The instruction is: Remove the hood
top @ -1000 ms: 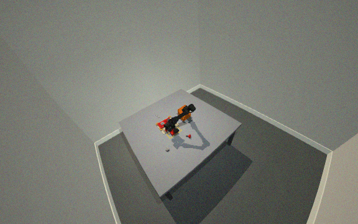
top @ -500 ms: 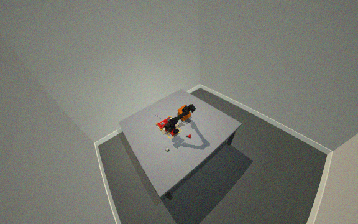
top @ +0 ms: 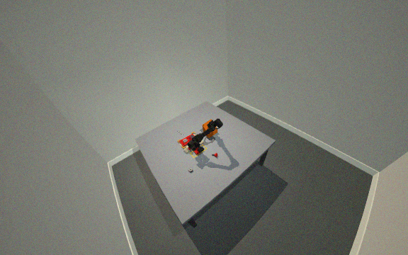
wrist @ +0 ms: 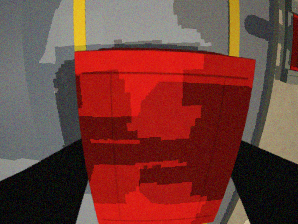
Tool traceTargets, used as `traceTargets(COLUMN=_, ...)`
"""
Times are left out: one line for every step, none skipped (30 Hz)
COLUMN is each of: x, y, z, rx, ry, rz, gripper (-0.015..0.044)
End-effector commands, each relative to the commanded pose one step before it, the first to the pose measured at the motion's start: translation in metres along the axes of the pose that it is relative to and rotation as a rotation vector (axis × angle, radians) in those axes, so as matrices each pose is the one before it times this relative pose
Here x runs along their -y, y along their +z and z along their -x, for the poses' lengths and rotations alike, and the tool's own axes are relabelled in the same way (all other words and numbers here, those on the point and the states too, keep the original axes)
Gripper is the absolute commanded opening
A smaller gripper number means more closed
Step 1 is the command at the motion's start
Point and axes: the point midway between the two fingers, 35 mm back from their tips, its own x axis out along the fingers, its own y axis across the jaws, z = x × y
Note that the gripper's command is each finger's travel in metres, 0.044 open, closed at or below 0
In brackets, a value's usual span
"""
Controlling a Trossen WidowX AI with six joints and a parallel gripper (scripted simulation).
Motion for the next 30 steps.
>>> traceTargets(x=-0.00006, y=0.00012, z=0.0002, rx=0.00042, ry=0.00007, rz=0.0003, gripper=0.0105)
traceTargets(x=0.0, y=0.0, z=0.0, rx=0.0, ry=0.0, rz=0.0, gripper=0.0131)
traceTargets(x=0.0, y=0.0, z=0.0, rx=0.0, ry=0.0, rz=0.0, gripper=0.0157)
traceTargets(x=0.0, y=0.0, z=0.0, rx=0.0, ry=0.0, rz=0.0, gripper=0.0184)
traceTargets(x=0.0, y=0.0, z=0.0, rx=0.0, ry=0.0, rz=0.0, gripper=0.021)
traceTargets(x=0.0, y=0.0, z=0.0, rx=0.0, ry=0.0, rz=0.0, gripper=0.0236)
traceTargets(x=0.0, y=0.0, z=0.0, rx=0.0, ry=0.0, rz=0.0, gripper=0.0262)
traceTargets(x=0.0, y=0.0, z=0.0, rx=0.0, ry=0.0, rz=0.0, gripper=0.0289)
traceTargets(x=0.0, y=0.0, z=0.0, rx=0.0, ry=0.0, rz=0.0, gripper=0.0315)
traceTargets(x=0.0, y=0.0, z=0.0, rx=0.0, ry=0.0, rz=0.0, gripper=0.0341)
traceTargets(x=0.0, y=0.0, z=0.0, rx=0.0, ry=0.0, rz=0.0, gripper=0.0368)
traceTargets(x=0.0, y=0.0, z=0.0, rx=0.0, ry=0.0, rz=0.0, gripper=0.0394)
traceTargets(x=0.00011, y=0.00024, z=0.00161, rx=-0.00012, ry=-0.00025, rz=0.0, gripper=0.042)
traceTargets(x=0.00022, y=0.00046, z=0.00331, rx=-0.00026, ry=-0.00046, rz=0.0, gripper=0.044)
traceTargets(x=0.00032, y=0.00064, z=0.00525, rx=-0.00043, ry=-0.00058, rz=0.0, gripper=0.044)
traceTargets(x=0.00034, y=0.00062, z=0.00636, rx=-0.00054, ry=-0.00047, rz=0.0, gripper=0.044)
traceTargets(x=0.00034, y=0.00054, z=0.00771, rx=-0.00068, ry=-0.00024, rz=0.0, gripper=0.044)
traceTargets(x=0.0003, y=0.00034, z=0.0093, rx=-0.00084, ry=0.0002, rz=-0.0001, gripper=0.044)
traceTargets(x=0.00019, y=-0.00002, z=0.01089, rx=-0.00097, ry=0.00088, rz=-0.0001, gripper=0.044)
traceTargets(x=-0.00001, y=-0.00051, z=0.01178, rx=-0.001, ry=0.00172, rz=-0.0001, gripper=0.044)
traceTargets(x=-0.00019, y=-0.0008, z=0.00978, rx=-0.00077, ry=0.00202, rz=-0.0001, gripper=0.044)
traceTargets(x=-0.0002, y=-0.00065, z=0.00595, rx=-0.00043, ry=0.00149, rz=-0.0001, gripper=0.044)
traceTargets(x=-0.00008, y=-0.00024, z=0.00199, rx=-0.00013, ry=0.00054, rz=0.0, gripper=0.044)
traceTargets(x=0.0, y=0.0, z=0.0, rx=0.0, ry=0.0, rz=0.0, gripper=0.044)
traceTargets(x=0.0, y=0.0, z=0.0, rx=0.0, ry=0.0, rz=0.0, gripper=0.044)
traceTargets(x=0.0, y=0.0, z=0.0, rx=0.0, ry=0.0, rz=0.0, gripper=0.044)
traceTargets(x=0.0, y=0.0, z=0.0, rx=0.0, ry=0.0, rz=0.0, gripper=0.044)
traceTargets(x=0.0, y=0.0, z=0.0, rx=0.0, ry=0.0, rz=0.0, gripper=0.044)
traceTargets(x=0.0, y=0.0, z=0.0, rx=0.0, ry=0.0, rz=0.0, gripper=0.044)
traceTargets(x=0.0, y=0.0, z=0.0, rx=0.0, ry=0.0, rz=0.0, gripper=0.044)
